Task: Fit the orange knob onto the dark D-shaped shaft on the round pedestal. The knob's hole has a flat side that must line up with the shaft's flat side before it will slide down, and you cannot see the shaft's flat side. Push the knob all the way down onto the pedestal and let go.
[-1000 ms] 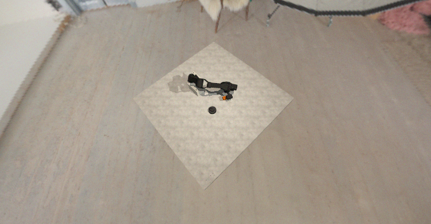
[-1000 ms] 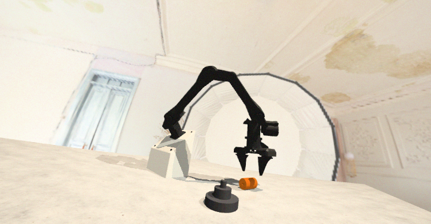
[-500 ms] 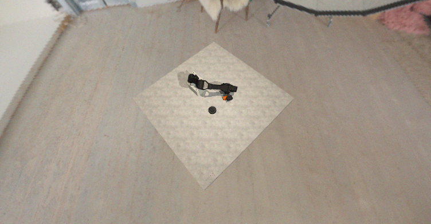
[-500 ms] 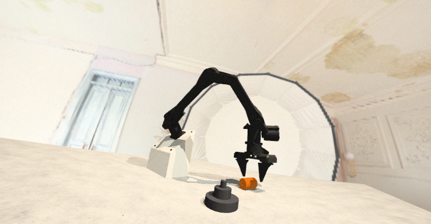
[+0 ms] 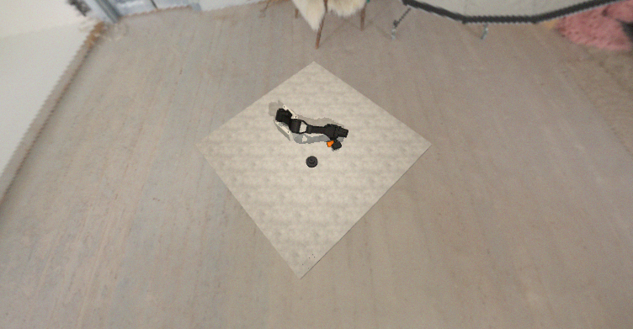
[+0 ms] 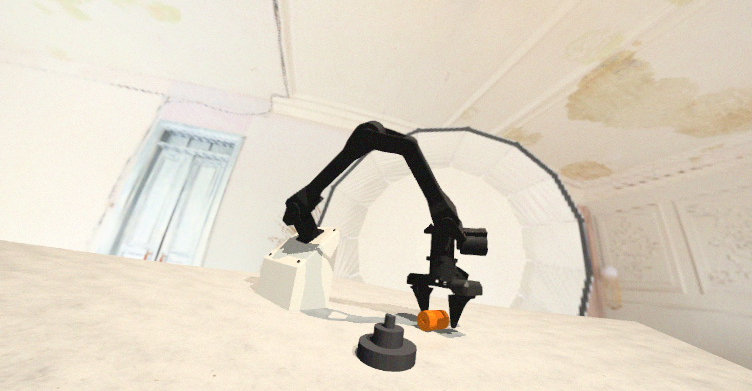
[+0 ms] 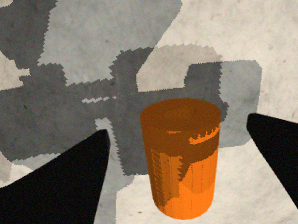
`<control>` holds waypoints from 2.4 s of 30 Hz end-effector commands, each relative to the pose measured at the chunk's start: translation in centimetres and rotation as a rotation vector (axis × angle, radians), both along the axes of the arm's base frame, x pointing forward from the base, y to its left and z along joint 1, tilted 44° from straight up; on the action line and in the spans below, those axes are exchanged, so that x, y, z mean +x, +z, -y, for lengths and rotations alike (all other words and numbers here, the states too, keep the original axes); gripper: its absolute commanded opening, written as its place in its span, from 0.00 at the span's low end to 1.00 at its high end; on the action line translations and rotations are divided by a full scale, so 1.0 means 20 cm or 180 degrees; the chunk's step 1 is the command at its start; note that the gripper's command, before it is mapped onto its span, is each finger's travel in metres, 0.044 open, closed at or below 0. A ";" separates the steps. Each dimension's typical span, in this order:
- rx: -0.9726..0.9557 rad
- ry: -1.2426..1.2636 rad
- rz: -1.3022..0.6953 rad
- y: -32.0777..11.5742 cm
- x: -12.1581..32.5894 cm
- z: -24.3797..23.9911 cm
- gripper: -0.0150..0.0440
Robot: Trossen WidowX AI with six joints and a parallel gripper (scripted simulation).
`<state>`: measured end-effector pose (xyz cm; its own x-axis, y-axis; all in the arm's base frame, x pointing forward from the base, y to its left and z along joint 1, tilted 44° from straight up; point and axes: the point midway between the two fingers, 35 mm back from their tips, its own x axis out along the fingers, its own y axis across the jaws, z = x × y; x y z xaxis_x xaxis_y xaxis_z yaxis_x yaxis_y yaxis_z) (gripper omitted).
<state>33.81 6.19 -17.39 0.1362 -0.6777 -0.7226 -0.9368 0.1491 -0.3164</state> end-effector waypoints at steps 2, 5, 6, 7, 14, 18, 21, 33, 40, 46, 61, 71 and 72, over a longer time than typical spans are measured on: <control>-0.0019 0.0009 -0.0018 -0.01 0.00 0.02 0.78; -0.0019 0.0009 -0.0018 -0.01 0.00 0.02 0.66; -0.0019 0.0009 -0.0018 -0.01 0.00 0.02 0.66; -0.0019 0.0009 -0.0018 -0.01 0.00 0.02 0.66; -0.0019 0.0009 -0.0018 -0.01 0.00 0.02 0.66; -0.0019 0.0009 -0.0018 -0.01 0.00 0.02 0.63; -0.0019 0.0009 -0.0018 -0.01 0.00 0.02 0.59; 0.0191 0.0064 0.0019 0.01 -0.01 0.01 0.56; 0.0572 0.0190 0.0077 0.05 -0.02 0.02 0.56; 0.0867 0.0289 0.0120 0.08 -0.04 0.03 0.56; 0.1568 0.0524 0.0223 0.14 -0.06 0.07 0.56; 0.2014 0.0673 0.0288 0.17 -0.08 0.10 0.56; 0.2058 0.0688 0.0294 0.18 -0.08 0.10 0.56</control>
